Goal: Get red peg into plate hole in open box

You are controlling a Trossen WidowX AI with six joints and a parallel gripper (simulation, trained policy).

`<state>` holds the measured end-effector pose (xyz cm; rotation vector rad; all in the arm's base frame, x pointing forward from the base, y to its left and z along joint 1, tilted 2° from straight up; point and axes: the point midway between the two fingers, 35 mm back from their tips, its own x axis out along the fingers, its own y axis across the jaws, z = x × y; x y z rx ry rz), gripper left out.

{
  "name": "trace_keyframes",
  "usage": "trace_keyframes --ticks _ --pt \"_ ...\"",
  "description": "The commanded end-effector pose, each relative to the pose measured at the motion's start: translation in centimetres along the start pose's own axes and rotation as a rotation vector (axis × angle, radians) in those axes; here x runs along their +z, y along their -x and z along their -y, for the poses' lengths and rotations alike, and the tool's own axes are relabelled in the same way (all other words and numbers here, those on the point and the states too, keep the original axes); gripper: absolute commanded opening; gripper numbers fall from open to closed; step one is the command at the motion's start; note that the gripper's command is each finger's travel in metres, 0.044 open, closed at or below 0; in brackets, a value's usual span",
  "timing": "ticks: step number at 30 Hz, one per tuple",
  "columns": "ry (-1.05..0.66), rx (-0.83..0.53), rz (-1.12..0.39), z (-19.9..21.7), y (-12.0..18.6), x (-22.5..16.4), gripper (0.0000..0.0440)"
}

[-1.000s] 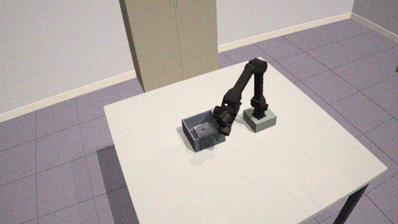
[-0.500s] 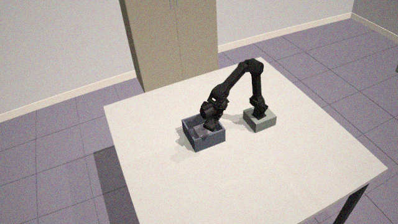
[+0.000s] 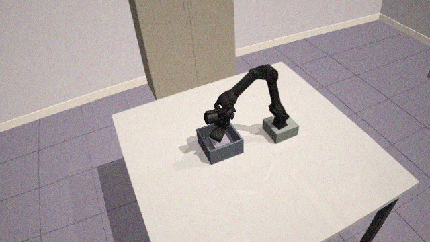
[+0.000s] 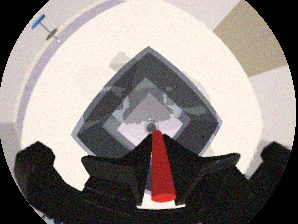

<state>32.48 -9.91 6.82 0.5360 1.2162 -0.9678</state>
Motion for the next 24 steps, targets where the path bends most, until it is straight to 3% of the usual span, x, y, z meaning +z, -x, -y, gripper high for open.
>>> trace_keyframes --ticks 1,4,10,13,24 --pt "0.034 0.024 -0.021 -0.3 -1.2 0.3 0.0" --pt "0.068 0.034 -0.047 -0.4 -2.1 0.1 0.0017" --pt "0.112 0.048 -0.094 -0.5 -3.8 -0.2 0.0147" --pt "0.134 0.064 -0.091 -0.8 -4.1 0.7 0.016" --pt "0.149 0.153 -0.108 -3.6 -2.8 4.0 0.044"
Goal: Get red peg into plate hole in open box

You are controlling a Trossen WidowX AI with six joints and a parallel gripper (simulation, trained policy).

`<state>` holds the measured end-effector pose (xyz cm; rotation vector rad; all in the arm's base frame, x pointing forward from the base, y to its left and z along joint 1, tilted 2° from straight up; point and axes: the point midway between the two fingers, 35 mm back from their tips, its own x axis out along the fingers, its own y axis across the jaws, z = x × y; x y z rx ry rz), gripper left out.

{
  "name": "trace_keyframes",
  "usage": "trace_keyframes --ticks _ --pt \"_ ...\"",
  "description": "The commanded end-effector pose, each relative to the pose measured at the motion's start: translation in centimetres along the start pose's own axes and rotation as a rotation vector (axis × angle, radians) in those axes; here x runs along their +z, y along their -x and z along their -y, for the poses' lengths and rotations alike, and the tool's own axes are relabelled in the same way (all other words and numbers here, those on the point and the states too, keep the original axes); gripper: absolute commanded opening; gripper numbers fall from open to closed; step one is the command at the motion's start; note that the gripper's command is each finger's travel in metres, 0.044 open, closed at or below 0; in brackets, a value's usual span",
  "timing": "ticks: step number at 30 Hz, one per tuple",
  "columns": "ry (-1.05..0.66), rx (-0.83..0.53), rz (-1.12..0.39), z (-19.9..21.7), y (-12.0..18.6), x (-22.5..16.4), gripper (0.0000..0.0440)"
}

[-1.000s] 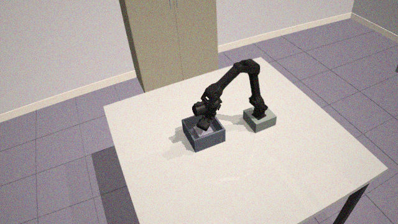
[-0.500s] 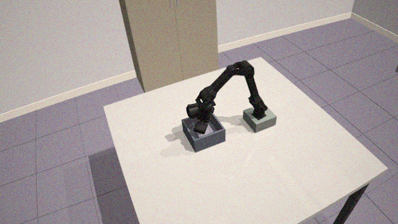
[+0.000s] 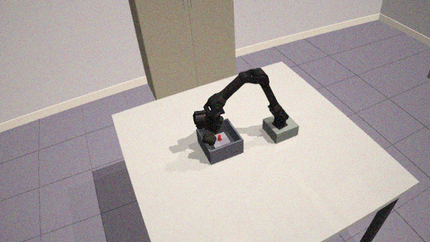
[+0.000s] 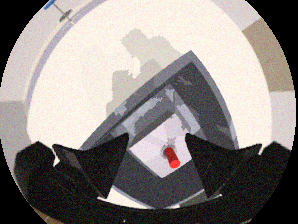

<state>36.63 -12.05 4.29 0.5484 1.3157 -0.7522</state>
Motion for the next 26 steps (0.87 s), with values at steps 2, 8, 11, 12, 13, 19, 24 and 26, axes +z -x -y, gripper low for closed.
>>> trace_keyframes --ticks 2,8,11,12,13,19,24,26 --pt "0.019 0.051 -0.008 -1.5 0.8 1.5 0.044" --pt "0.038 0.133 0.002 -3.8 2.3 3.3 0.044" --pt "0.048 0.172 0.014 -5.0 3.1 4.1 0.044" --pt "0.051 0.184 0.019 -5.4 3.3 4.3 0.044" --pt "0.052 0.185 0.019 -5.4 3.3 4.3 0.044" --pt "0.052 0.186 0.02 -5.4 3.4 4.4 0.044" --pt "0.053 0.187 0.02 -5.5 3.4 4.4 0.044" --pt "0.053 0.187 0.02 -5.5 3.4 4.4 0.044"
